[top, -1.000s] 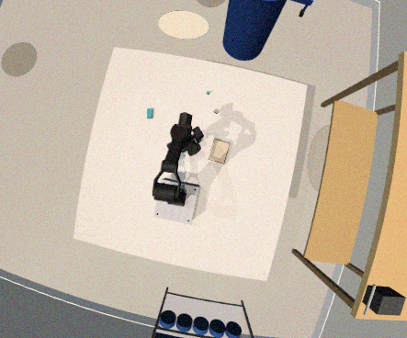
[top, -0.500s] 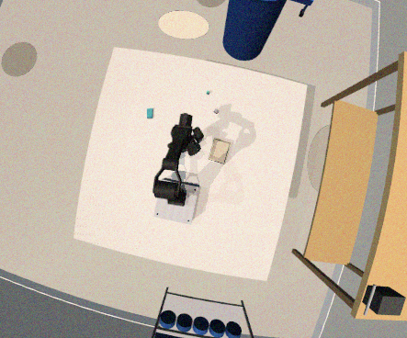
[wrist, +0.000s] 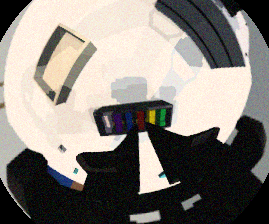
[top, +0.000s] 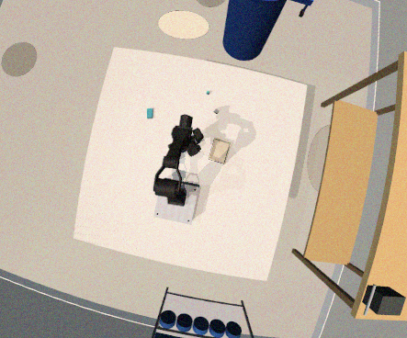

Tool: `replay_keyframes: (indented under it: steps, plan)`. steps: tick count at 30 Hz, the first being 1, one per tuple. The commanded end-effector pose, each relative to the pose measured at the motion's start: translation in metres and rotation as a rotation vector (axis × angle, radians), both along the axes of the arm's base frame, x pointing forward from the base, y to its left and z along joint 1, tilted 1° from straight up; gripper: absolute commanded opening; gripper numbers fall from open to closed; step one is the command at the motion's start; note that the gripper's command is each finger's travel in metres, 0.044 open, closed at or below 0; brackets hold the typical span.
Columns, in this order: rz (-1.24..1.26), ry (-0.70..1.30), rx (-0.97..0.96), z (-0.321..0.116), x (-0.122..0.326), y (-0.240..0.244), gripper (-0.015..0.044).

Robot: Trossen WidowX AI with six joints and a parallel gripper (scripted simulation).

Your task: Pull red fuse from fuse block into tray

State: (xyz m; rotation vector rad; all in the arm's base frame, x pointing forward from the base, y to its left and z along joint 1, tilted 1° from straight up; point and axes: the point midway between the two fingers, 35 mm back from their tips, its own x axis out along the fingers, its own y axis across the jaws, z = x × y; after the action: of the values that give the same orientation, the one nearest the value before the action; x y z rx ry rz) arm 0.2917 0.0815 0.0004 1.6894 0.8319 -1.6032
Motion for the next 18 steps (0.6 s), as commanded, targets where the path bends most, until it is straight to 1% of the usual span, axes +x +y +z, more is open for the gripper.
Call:
replay_keyframes:
  steps: [1,18]
  plan:
    - [-0.006,0.01,-0.007,-0.004,-0.0024,-0.0013,0.0063]
    - [-0.006,0.01,-0.007,-0.0127,-0.0022,-0.0014,0.0063]
